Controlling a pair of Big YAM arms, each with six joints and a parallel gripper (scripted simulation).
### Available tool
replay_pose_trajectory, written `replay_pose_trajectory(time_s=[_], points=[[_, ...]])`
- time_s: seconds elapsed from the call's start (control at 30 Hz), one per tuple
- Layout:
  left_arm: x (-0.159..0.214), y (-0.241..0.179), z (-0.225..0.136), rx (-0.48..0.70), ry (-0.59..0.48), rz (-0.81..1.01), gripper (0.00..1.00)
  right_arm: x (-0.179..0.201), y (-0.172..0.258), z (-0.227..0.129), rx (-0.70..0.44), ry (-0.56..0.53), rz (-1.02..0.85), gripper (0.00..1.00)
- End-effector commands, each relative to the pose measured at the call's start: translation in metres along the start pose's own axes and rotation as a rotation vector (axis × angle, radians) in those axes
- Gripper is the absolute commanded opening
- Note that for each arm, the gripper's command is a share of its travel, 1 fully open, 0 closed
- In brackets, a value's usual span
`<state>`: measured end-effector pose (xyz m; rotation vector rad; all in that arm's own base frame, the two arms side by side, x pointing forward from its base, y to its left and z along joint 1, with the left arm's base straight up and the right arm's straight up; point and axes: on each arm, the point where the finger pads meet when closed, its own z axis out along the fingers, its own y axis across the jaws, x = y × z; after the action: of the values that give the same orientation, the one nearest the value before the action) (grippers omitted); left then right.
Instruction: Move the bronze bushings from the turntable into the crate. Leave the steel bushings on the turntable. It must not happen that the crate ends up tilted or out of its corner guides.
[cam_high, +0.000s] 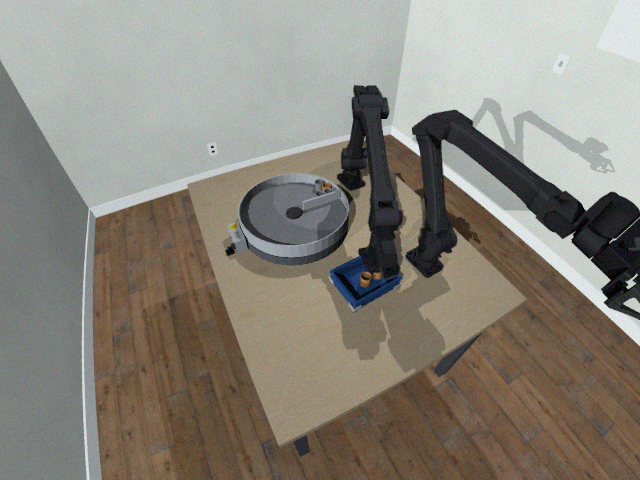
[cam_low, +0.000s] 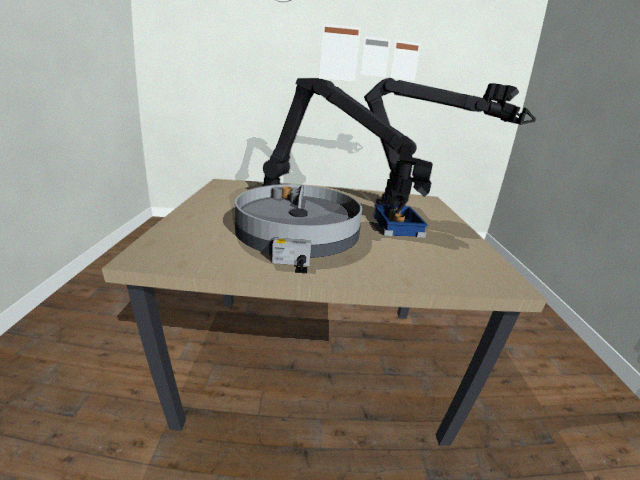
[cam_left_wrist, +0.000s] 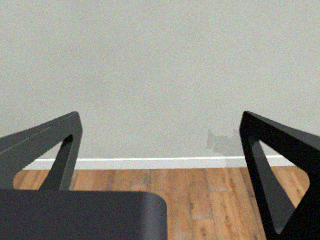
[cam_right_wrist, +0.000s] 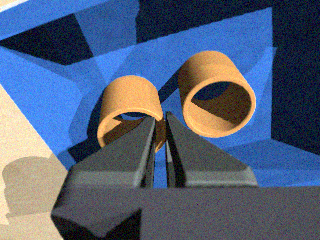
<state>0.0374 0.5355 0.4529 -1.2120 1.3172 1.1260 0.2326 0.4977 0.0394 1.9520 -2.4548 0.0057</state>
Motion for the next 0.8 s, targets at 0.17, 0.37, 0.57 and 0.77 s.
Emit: replay_pose_trajectory(time_s=[0.17, 0.37, 0.57, 0.77], points=[[-0.0481, 0.0037, 0.0039, -0.008, -0.087, -0.013, 1.0, -0.0132, 0.004, -0.0071, 0.009, -0.039, -0.004, 0.0], [-0.0481, 0.0037, 0.0039, -0.008, -0.087, -0.013, 1.0, -0.0124, 0.0034, -0.0071, 0.009, -0.036, -0.003, 0.0], [-0.0481, 0.0037, 0.0039, -0.008, -0.087, -0.013, 1.0, -0.0124, 0.0034, -0.0071, 0.009, -0.036, -0.003, 0.0], [-0.0481, 0.0037, 0.0039, -0.008, -0.087, -0.013, 1.0, -0.0124, 0.0034, -0.0071, 0.009, -0.036, -0.003, 0.0]])
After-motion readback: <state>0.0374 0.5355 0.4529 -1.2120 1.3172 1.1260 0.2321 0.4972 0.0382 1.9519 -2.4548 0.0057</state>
